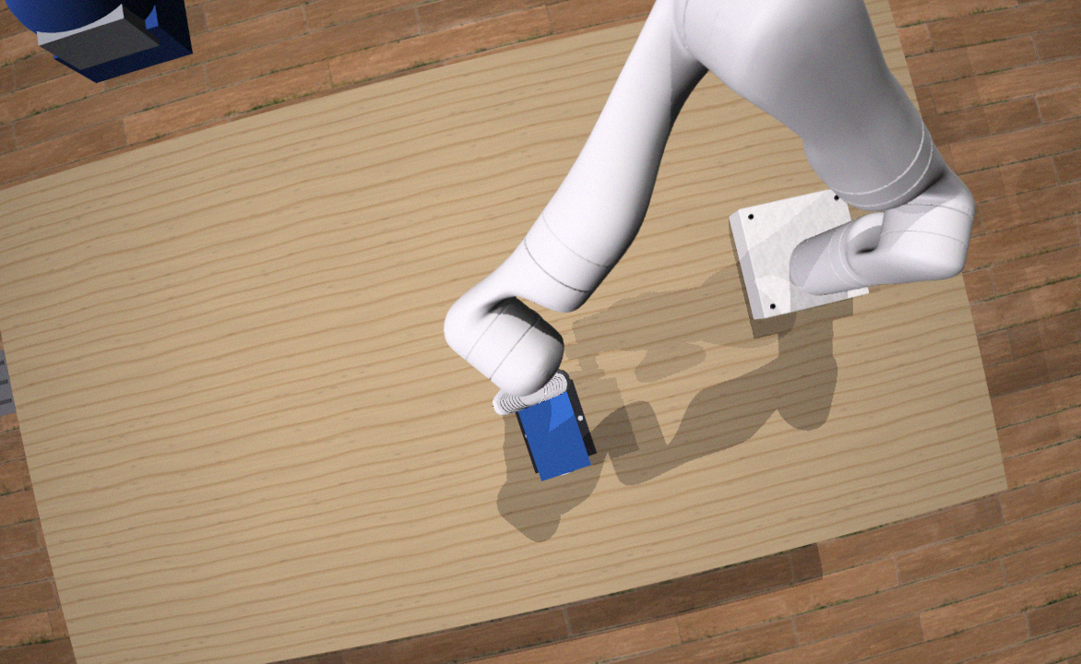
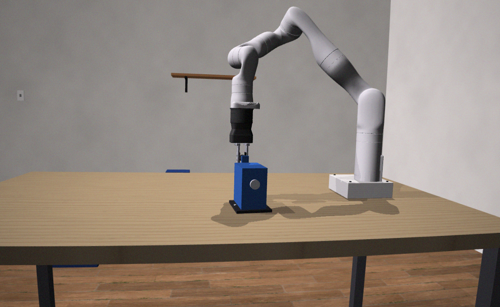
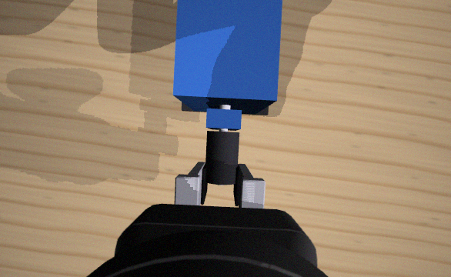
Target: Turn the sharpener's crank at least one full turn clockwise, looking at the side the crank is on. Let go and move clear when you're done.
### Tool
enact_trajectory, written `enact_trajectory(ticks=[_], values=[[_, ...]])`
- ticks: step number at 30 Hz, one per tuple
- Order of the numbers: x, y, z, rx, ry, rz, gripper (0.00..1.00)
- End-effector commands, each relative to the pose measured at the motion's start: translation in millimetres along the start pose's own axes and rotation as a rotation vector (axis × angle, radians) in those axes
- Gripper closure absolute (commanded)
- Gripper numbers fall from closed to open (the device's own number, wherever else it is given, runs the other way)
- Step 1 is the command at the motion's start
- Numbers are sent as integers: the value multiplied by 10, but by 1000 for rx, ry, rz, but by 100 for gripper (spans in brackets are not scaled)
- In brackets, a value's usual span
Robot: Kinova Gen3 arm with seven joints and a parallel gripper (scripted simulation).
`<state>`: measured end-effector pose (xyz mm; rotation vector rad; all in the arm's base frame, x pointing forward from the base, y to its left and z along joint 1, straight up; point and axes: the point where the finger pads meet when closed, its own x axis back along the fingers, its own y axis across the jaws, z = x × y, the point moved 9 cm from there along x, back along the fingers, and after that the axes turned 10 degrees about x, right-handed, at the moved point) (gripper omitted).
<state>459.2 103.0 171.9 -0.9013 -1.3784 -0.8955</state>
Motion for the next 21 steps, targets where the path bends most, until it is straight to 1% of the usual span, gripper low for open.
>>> enact_trajectory(ticks=[1,16,21], values=[[8,3,0,0,-1,-2,100],[7,37,-6,0,-1,-2,100],[1,86,-15,0,-1,-2,100]])
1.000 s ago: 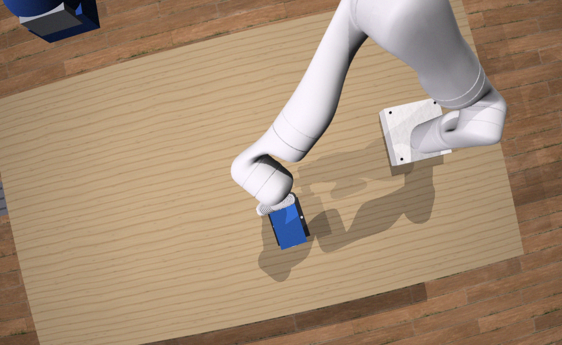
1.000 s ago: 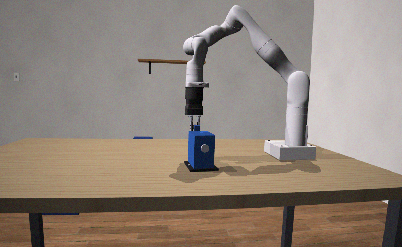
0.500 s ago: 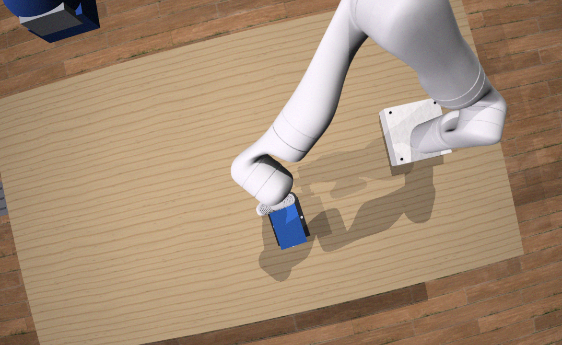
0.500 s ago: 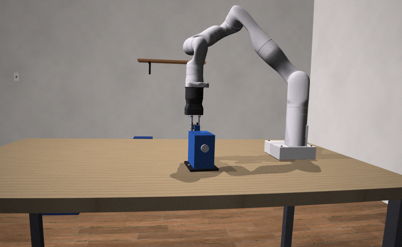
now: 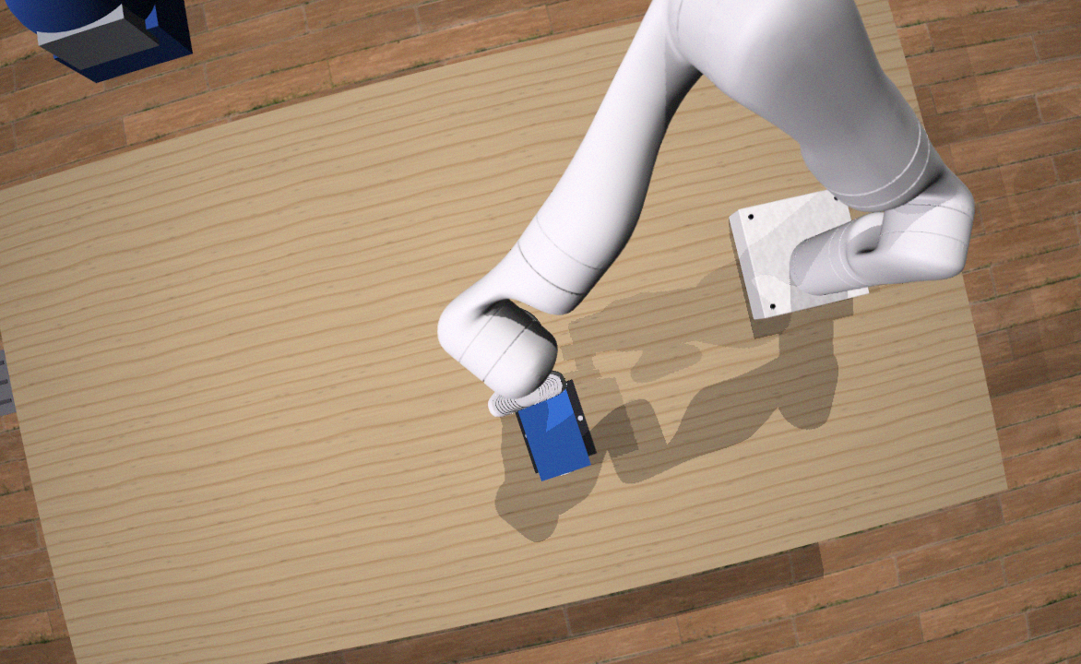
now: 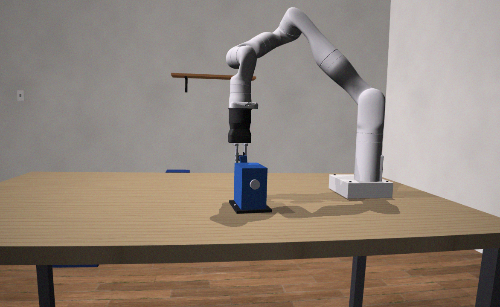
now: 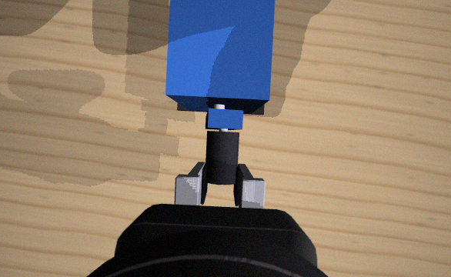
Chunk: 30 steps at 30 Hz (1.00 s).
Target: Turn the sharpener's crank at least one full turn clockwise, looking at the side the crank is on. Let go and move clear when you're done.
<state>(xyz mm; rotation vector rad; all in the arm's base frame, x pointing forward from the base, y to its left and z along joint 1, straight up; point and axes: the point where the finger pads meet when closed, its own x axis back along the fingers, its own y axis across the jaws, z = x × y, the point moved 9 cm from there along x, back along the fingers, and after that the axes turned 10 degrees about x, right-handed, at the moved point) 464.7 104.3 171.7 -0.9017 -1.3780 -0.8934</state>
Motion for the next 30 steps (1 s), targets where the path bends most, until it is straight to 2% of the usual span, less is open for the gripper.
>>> enact_trajectory(ticks=[1,14,30], values=[[2,44,-7,-1,-1,-3,100],[-72,232,-40,-1,-1,-3,100],[-338,447,-79,-1,-1,-3,100]])
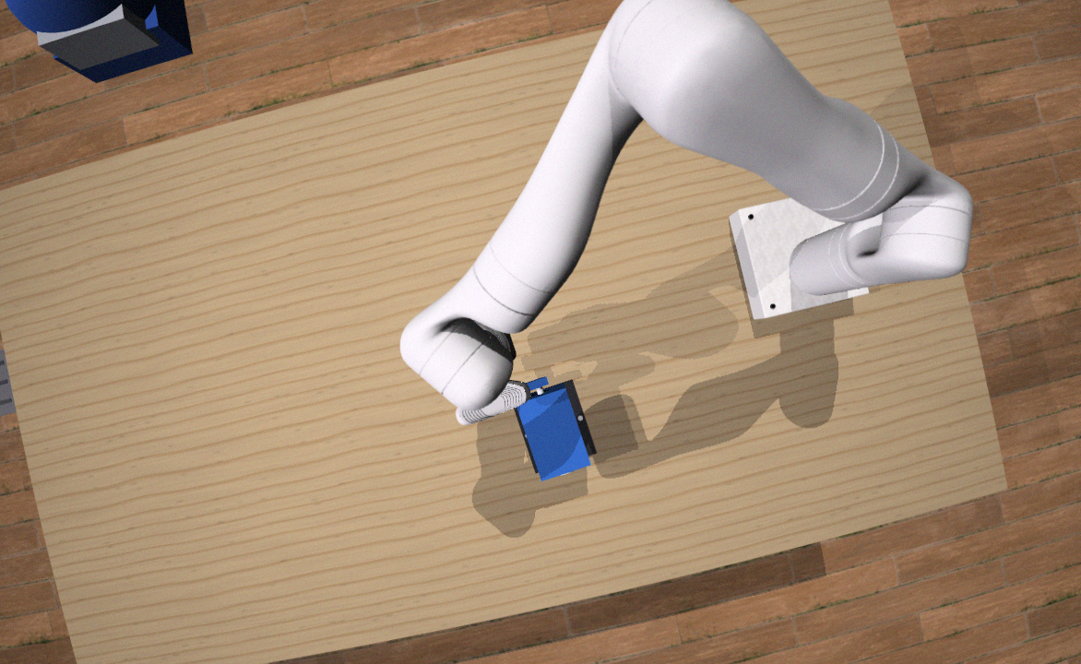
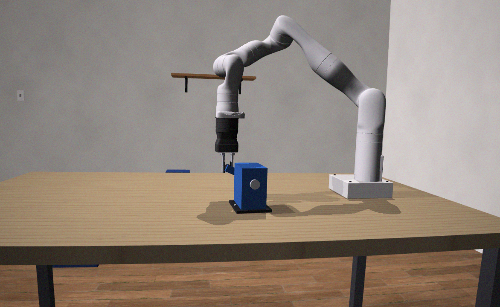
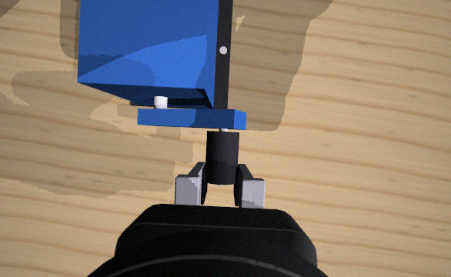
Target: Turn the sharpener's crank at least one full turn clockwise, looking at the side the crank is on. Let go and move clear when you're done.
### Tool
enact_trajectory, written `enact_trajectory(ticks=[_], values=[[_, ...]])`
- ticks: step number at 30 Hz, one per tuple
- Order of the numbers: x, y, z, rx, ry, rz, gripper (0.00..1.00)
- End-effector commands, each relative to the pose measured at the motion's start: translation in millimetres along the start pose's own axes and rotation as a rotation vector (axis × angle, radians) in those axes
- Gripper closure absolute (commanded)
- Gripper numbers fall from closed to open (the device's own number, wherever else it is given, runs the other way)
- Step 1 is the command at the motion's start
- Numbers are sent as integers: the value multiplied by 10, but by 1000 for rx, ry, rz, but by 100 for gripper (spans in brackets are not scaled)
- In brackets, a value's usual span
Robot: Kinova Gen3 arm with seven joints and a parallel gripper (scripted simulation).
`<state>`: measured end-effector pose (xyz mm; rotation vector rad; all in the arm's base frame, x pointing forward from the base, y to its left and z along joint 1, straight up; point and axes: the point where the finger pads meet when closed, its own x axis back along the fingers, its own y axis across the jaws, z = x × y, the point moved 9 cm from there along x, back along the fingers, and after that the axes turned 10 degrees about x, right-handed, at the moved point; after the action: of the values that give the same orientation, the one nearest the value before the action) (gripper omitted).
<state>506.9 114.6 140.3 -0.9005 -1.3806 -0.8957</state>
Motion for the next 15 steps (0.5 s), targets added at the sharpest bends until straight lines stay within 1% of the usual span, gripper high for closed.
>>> enact_trajectory(ticks=[1,7,15], values=[[-46,24,-4,-1,1,0,100],[-133,45,-8,-1,1,0,100],[-167,50,-9,-1,1,0,100]])
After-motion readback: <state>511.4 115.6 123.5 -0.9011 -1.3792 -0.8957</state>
